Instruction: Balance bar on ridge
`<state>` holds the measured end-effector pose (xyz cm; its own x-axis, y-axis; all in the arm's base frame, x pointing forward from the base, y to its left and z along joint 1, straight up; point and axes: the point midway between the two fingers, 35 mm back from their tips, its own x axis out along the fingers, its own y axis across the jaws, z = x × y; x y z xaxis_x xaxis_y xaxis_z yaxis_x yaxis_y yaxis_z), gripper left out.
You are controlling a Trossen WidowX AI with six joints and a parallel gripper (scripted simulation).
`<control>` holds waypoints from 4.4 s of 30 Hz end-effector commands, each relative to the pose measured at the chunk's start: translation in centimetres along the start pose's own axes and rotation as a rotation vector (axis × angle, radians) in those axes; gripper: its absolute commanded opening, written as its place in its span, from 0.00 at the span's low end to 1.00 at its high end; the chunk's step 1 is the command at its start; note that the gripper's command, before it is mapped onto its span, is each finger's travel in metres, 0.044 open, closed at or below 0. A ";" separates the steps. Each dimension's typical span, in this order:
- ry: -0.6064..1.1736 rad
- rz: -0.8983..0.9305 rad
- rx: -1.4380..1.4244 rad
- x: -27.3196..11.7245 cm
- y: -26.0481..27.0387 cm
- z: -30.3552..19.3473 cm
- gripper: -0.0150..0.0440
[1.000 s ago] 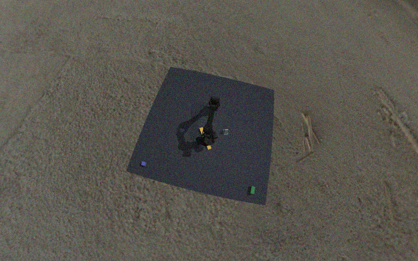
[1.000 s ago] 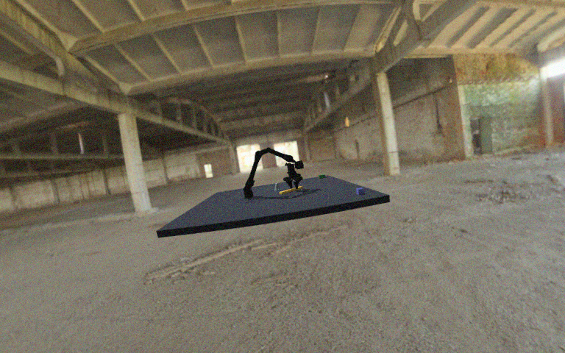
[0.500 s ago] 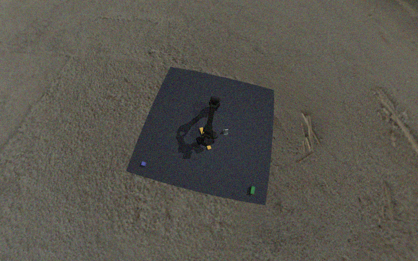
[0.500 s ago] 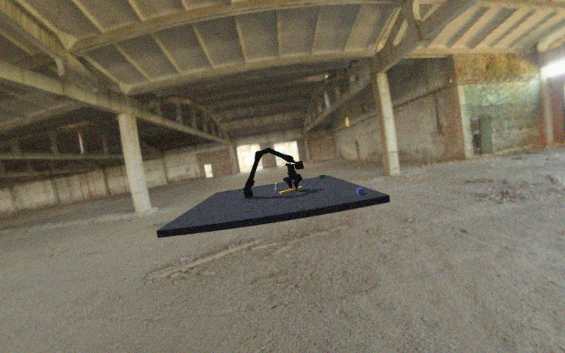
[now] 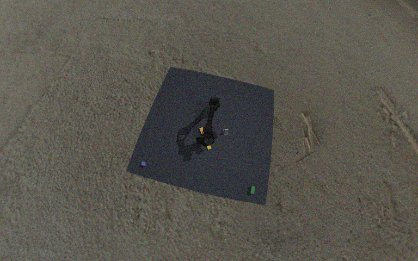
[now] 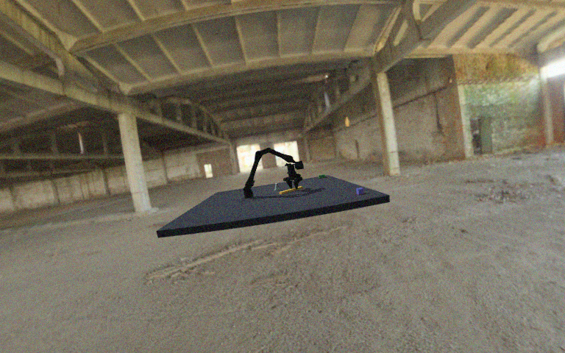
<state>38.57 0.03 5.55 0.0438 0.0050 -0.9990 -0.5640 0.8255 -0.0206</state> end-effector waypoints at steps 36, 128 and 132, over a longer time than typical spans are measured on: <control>0.009 0.000 -0.004 0.3 0.0 -0.1 0.79; 0.005 0.000 -0.002 -5.8 -0.3 0.4 0.25; 0.006 0.000 -0.003 -6.8 -0.3 0.4 0.25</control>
<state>38.76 0.03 11.31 0.0294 0.0052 -0.9996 -0.5644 0.8254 -0.0123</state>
